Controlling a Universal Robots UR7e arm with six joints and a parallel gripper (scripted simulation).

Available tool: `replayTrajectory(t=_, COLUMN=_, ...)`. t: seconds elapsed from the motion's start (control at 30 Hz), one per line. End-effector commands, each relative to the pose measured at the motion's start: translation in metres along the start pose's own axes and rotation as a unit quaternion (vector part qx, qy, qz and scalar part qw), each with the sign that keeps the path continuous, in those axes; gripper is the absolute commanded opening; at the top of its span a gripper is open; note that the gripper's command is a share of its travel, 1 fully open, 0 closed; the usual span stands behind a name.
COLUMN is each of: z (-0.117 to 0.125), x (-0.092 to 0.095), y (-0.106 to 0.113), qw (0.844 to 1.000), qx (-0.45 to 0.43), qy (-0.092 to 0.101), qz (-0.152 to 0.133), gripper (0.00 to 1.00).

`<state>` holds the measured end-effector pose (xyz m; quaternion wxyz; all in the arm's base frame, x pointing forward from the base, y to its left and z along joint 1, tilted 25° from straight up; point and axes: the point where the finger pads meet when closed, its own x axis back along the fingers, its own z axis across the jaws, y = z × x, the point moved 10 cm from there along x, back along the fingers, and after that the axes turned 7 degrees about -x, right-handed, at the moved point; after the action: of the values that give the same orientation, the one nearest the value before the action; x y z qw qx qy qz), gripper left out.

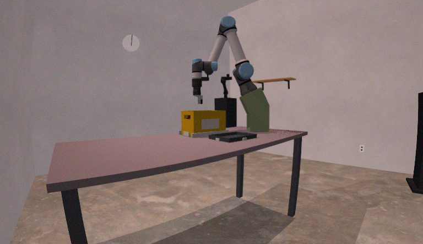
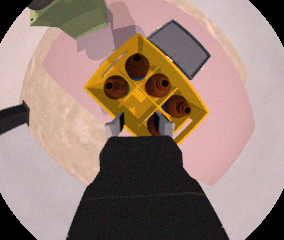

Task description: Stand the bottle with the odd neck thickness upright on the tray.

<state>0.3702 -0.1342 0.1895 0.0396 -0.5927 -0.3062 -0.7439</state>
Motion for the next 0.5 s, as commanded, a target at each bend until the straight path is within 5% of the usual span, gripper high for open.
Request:
replayTrajectory(t=0.0, z=-0.0011, x=-0.0001, y=-0.0002, qw=1.0, qx=-0.001, qy=0.0, qz=0.0, gripper=1.0)
replayTrajectory(t=0.47, z=-0.0016, x=-0.006, y=-0.0012, qw=1.0, qx=-0.001, qy=-0.001, qz=0.001, gripper=1.0)
